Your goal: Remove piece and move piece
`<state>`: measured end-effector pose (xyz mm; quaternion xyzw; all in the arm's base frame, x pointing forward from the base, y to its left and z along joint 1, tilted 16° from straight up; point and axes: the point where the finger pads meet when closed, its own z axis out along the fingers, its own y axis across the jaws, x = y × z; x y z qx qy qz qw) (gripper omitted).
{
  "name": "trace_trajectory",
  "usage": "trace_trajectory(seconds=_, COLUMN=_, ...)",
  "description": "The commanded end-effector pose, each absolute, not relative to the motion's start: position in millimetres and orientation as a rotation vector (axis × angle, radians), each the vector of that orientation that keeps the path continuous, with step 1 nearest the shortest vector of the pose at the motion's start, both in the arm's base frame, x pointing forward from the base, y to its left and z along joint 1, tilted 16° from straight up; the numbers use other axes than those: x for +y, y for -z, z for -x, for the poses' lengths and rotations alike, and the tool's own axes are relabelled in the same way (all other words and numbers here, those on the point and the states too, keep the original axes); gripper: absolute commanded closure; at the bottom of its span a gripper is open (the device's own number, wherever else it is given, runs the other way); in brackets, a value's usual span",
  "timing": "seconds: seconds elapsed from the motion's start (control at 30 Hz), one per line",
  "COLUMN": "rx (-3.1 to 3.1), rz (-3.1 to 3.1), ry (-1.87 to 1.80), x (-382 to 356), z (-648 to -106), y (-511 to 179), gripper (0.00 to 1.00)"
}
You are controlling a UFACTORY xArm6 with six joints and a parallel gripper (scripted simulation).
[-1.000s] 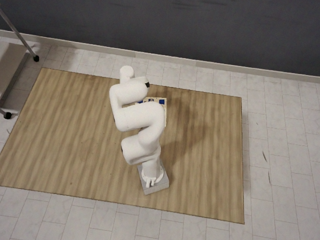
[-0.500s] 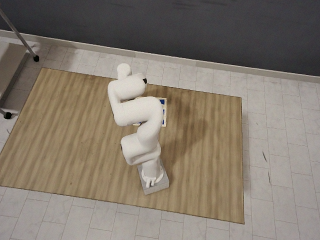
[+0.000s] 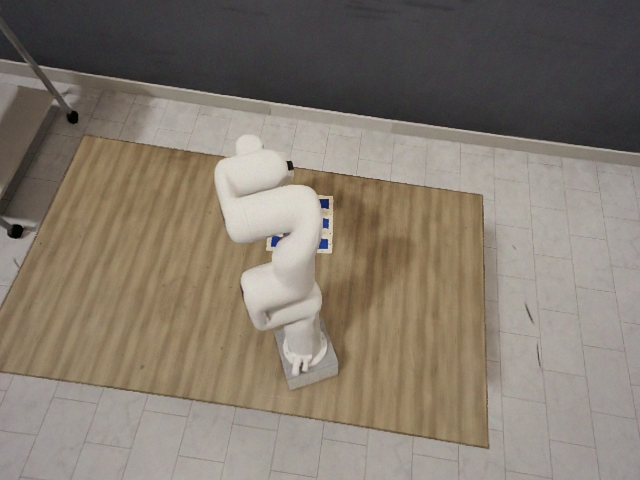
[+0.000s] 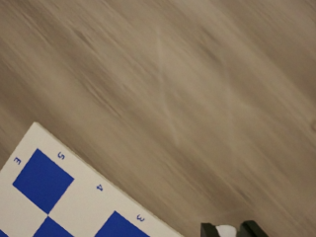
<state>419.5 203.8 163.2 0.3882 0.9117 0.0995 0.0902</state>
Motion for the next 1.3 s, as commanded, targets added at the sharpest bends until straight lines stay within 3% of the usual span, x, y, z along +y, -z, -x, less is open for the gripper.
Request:
trace_trajectory(seconds=0.0, rx=2.708, rz=-1.153, ry=-0.3, x=207.1, z=-426.4, y=-144.4, gripper=1.0)
trace_trajectory(seconds=0.47, rx=2.708, rz=-1.153, ry=-0.3, x=212.1, z=-436.9, y=-106.0, gripper=1.0)
trace_trajectory(seconds=1.27, rx=2.708, rz=-1.153, ry=-0.3, x=212.3, z=-437.4, y=-104.2, gripper=1.0)
